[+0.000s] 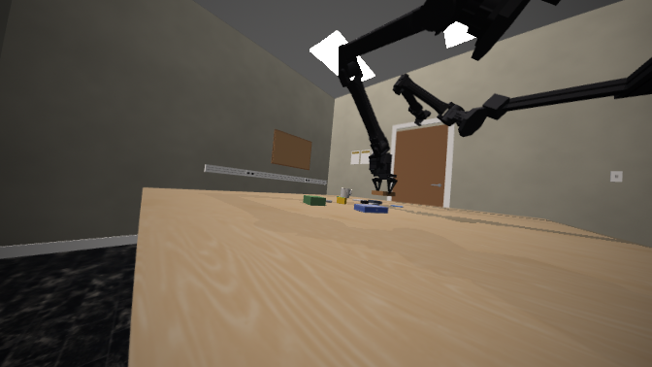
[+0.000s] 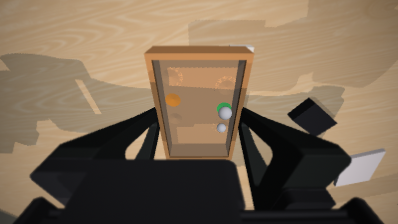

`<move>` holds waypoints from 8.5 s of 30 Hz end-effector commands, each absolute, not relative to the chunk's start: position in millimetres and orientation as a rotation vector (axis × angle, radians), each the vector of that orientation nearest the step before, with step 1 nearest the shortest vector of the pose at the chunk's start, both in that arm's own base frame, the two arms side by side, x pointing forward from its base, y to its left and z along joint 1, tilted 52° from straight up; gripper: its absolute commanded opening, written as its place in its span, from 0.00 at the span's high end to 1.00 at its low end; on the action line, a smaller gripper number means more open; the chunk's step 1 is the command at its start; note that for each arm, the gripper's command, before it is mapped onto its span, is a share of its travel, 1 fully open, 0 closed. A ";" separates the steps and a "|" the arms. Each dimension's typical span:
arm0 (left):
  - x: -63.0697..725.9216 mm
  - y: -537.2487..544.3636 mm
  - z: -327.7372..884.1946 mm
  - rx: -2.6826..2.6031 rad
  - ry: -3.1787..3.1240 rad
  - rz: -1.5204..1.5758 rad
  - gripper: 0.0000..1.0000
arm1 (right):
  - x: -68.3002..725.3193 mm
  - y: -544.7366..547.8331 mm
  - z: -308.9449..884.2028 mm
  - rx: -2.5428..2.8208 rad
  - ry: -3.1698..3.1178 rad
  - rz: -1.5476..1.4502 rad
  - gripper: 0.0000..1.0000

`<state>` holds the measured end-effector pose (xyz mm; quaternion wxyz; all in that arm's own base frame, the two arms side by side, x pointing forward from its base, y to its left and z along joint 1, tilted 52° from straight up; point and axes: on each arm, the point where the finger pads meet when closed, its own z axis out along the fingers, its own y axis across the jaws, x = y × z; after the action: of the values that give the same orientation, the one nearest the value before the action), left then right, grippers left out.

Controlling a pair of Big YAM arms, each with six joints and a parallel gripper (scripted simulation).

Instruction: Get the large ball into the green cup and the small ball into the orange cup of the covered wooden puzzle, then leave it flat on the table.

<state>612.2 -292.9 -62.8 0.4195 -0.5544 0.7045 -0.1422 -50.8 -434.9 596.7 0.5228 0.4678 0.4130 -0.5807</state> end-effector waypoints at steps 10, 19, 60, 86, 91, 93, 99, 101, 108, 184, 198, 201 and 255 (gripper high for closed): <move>615.7 -282.6 -72.7 -1.505 1.776 -0.264 0.30 | -58.0 -424.3 625.8 1.093 0.955 -1.434 0.00; 624.8 -287.1 -45.6 -1.550 1.867 -0.225 0.30 | -58.0 -424.3 625.8 1.093 0.955 -1.434 0.00; 609.2 -294.9 -72.9 -1.455 1.923 -0.334 0.30 | -58.0 -424.3 625.8 1.093 0.955 -1.434 0.00; 616.7 -282.9 -71.3 -1.557 1.802 -0.203 0.30 | -58.0 -424.3 625.8 1.093 0.955 -1.434 0.00; 618.1 -283.4 -70.1 -1.571 1.838 -0.175 0.30 | -58.0 -424.3 625.8 1.093 0.955 -1.434 0.00; 615.3 -281.0 -63.2 -1.541 1.895 -0.181 0.30 | -58.0 -424.3 625.8 1.093 0.955 -1.434 0.00; 623.1 -283.9 -47.5 -1.551 1.970 -0.280 0.30 | -58.0 -424.3 625.8 1.093 0.955 -1.434 0.00; 623.5 -283.6 -47.1 -1.556 1.999 -0.300 0.30 | -58.0 -424.3 625.8 1.093 0.955 -1.434 0.00; 623.1 -281.7 -46.7 -1.572 2.071 -0.336 0.30 | -58.0 -424.3 625.8 1.093 0.955 -1.434 0.00; 607.3 -304.5 -67.2 -1.521 2.060 -0.333 0.30 | -58.0 -424.3 625.8 1.093 0.955 -1.434 0.00; 603.5 -305.4 -73.3 -1.411 1.893 -0.347 0.30 | -58.0 -424.3 625.8 1.093 0.955 -1.434 0.00; 602.9 -305.8 -73.8 -1.382 1.850 -0.351 0.30 | -58.0 -424.3 625.8 1.093 0.955 -1.434 0.00; 605.0 -304.5 -72.3 -1.474 1.991 -0.336 0.30 | -58.0 -424.3 625.8 1.093 0.955 -1.434 0.00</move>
<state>613.4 -292.3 -60.2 0.3071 -0.5759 0.7473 -0.1251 -50.8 -434.9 596.7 0.5228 0.4678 0.4130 -0.5807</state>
